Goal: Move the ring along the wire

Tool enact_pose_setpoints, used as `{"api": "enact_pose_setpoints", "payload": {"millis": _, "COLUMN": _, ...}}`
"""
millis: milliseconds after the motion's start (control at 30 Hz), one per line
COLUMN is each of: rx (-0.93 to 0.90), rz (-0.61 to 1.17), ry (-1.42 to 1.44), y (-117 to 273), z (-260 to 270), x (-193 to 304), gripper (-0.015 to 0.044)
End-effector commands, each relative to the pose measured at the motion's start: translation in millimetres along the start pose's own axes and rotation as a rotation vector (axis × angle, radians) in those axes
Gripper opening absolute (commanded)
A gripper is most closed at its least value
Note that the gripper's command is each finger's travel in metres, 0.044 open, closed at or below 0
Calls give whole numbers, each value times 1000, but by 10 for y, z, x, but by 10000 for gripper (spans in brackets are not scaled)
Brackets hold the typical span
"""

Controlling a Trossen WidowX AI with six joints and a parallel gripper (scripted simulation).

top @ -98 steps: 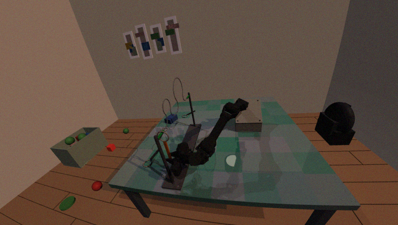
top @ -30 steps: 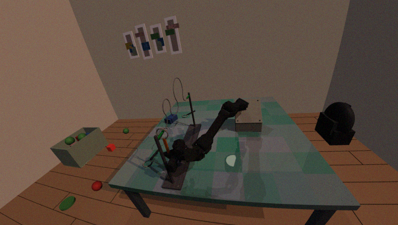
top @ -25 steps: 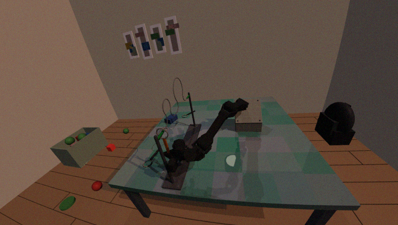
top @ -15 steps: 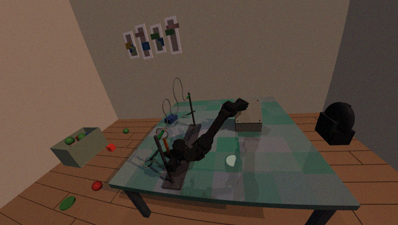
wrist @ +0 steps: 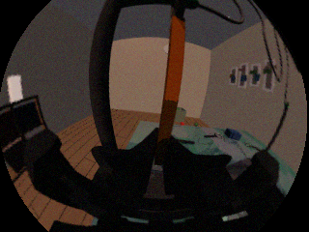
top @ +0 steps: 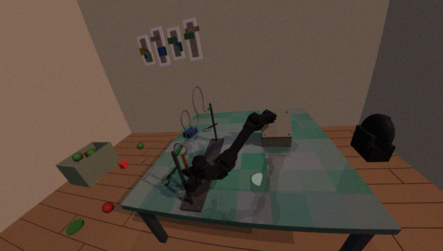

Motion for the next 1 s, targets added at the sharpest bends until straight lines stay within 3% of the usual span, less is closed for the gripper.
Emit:
{"api": "enact_pose_setpoints", "payload": {"millis": 0, "rx": -1, "rz": 7, "ry": 0, "y": 12, "z": -1, "x": -36, "gripper": -150}}
{"api": "enact_pose_setpoints", "payload": {"millis": 800, "rx": 0, "rz": 430, "ry": 10, "y": 516, "z": -256, "x": -347, "gripper": -150}}
{"api": "enact_pose_setpoints", "payload": {"millis": 967, "rx": 3, "rz": 441, "ry": 22, "y": 528, "z": -313, "x": -356, "gripper": -150}}
Point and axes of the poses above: the point midway between the two fingers, 35 mm back from their tips, its own y axis back along the fingers, its own z axis across the jaws, x = y × z, the point moved 5 cm from there along y, back along the fingers
